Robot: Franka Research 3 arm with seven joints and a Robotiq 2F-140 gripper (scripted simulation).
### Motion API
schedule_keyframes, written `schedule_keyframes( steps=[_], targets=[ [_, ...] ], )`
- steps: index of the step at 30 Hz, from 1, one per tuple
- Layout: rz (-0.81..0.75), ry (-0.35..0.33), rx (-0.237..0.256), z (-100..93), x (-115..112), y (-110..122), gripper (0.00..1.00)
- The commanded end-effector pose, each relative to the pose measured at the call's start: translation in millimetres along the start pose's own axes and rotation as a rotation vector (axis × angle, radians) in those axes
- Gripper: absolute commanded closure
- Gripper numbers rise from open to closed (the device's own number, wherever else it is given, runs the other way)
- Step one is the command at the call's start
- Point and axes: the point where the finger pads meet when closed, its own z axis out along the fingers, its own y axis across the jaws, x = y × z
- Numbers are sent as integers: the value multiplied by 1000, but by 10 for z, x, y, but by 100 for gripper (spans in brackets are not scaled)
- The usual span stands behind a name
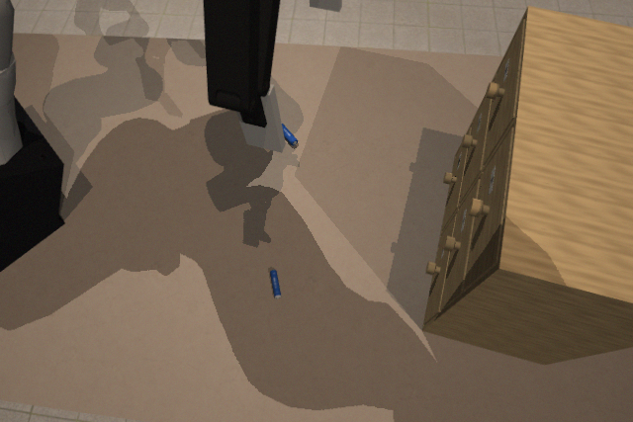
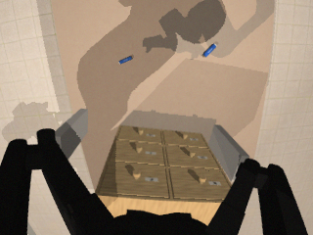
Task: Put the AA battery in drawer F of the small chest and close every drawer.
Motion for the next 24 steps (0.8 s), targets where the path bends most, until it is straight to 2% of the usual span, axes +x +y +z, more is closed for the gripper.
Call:
schedule_keyframes(
  steps=[1, 7, 11, 24],
  targets=[
    [-18, 18, -9, -88, 117, 7, 0],
    [-17, 20, -8, -388, 314, -76, 0],
    [-16, 21, -8, -502, 388, -107, 0],
    [-16, 9, -8, -517, 393, -115, 0]
  ],
)
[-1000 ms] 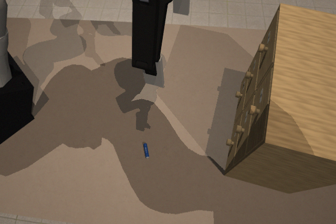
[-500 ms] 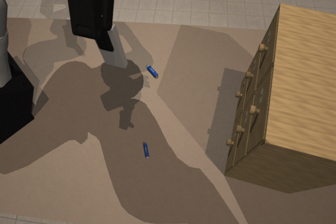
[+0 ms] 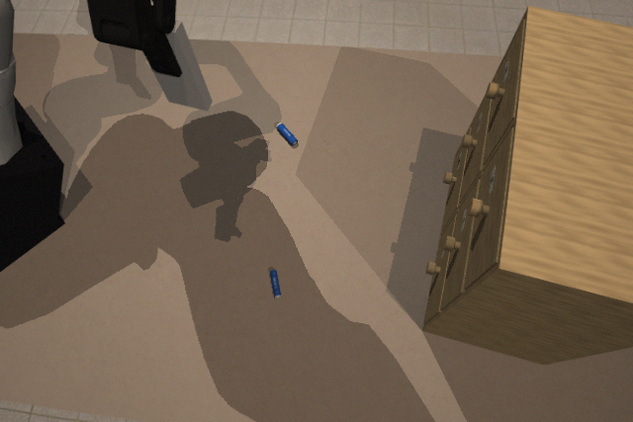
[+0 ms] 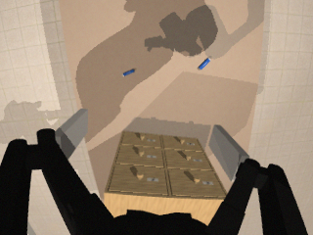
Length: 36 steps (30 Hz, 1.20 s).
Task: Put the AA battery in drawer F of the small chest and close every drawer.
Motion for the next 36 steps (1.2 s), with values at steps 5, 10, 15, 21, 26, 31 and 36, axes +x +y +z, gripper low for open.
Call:
schedule_keyframes(
  steps=[5, 10, 15, 21, 26, 31, 36],
  targets=[
    [-12, -57, -2, 73, -63, 9, 0],
    [-12, -131, -2, 169, -159, 10, 0],
    [-11, -232, -3, 297, -288, 12, 0],
    [-12, -414, -4, 531, -524, 16, 0],
    [-11, -579, -5, 743, -736, 18, 0],
    [-11, -657, -6, 842, -838, 21, 0],
    [-11, -738, -6, 945, -941, 21, 0]
  ],
)
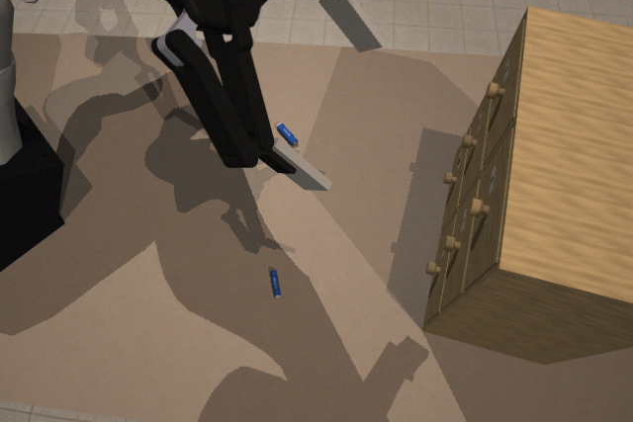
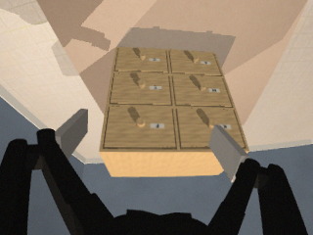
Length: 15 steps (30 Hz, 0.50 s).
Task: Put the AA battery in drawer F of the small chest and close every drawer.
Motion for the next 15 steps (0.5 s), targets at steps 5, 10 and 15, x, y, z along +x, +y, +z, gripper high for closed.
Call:
schedule_keyframes(
  steps=[5, 10, 15],
  targets=[
    [-99, -155, 22, 138, -198, -97, 0],
    [-98, -161, 22, 148, -199, -98, 0],
    [-98, -161, 22, 148, -199, -98, 80]
  ],
)
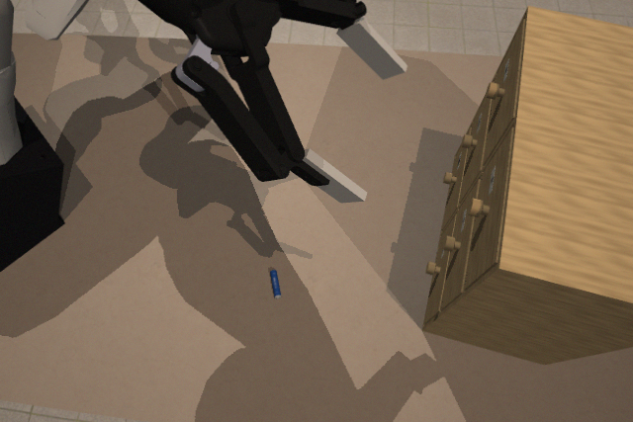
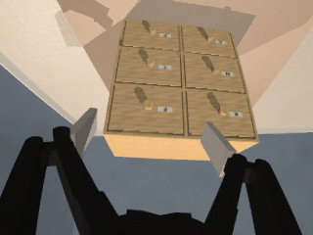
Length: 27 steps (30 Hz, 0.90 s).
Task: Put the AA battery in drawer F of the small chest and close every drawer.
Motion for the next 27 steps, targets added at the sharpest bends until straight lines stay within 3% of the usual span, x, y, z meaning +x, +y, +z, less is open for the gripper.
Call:
schedule_keyframes(
  steps=[1, 20, 27],
  targets=[
    [-59, -14, 2, 8, -10, -18, 80],
    [-59, -14, 2, 14, -10, -18, 80],
    [-59, -14, 2, 119, 0, -19, 80]
  ],
)
